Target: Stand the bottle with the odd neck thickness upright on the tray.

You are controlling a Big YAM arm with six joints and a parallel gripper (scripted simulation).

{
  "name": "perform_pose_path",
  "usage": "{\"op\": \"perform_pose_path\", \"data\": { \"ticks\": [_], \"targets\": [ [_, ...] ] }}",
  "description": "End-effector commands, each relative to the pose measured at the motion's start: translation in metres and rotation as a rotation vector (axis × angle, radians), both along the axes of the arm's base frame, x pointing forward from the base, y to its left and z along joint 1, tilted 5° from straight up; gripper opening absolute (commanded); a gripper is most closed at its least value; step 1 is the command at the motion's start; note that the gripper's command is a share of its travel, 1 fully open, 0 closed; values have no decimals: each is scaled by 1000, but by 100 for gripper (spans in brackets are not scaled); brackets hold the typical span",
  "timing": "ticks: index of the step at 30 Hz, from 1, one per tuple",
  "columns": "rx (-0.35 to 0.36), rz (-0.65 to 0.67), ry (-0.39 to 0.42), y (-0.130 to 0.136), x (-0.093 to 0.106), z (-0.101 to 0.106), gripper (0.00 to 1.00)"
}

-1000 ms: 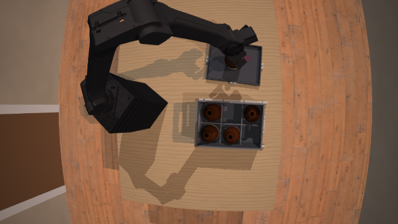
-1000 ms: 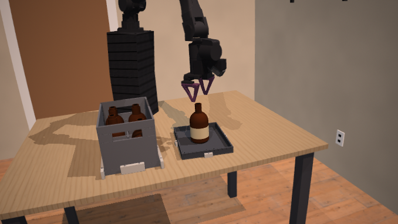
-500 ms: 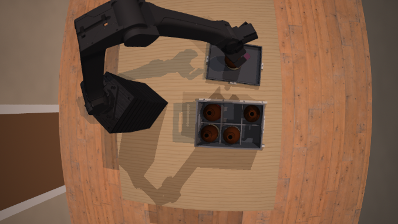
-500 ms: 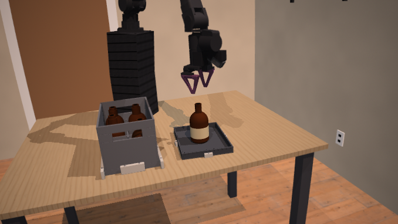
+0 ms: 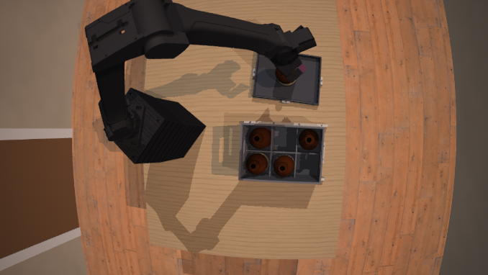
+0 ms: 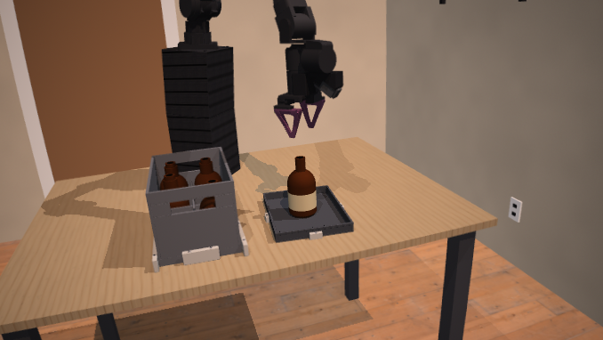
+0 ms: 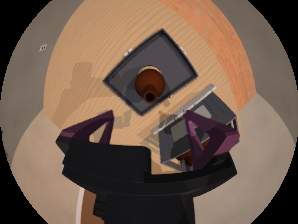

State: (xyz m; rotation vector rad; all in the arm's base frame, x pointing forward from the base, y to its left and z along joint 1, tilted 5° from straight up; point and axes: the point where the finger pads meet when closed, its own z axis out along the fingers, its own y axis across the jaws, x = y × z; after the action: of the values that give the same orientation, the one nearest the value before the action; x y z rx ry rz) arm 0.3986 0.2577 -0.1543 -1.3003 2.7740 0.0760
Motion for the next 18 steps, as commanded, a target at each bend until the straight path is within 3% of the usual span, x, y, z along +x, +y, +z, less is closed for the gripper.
{"op": "perform_pose_path", "data": {
  "ticks": [1,2,3,18],
  "targets": [
    [-1,8,-1,-3,1,8,100],
    [-1,8,-1,-3,1,8,100],
    [-1,8,-1,-3,1,8,0],
    [-1,8,-1,-3,1,8,0]
  ]
}}
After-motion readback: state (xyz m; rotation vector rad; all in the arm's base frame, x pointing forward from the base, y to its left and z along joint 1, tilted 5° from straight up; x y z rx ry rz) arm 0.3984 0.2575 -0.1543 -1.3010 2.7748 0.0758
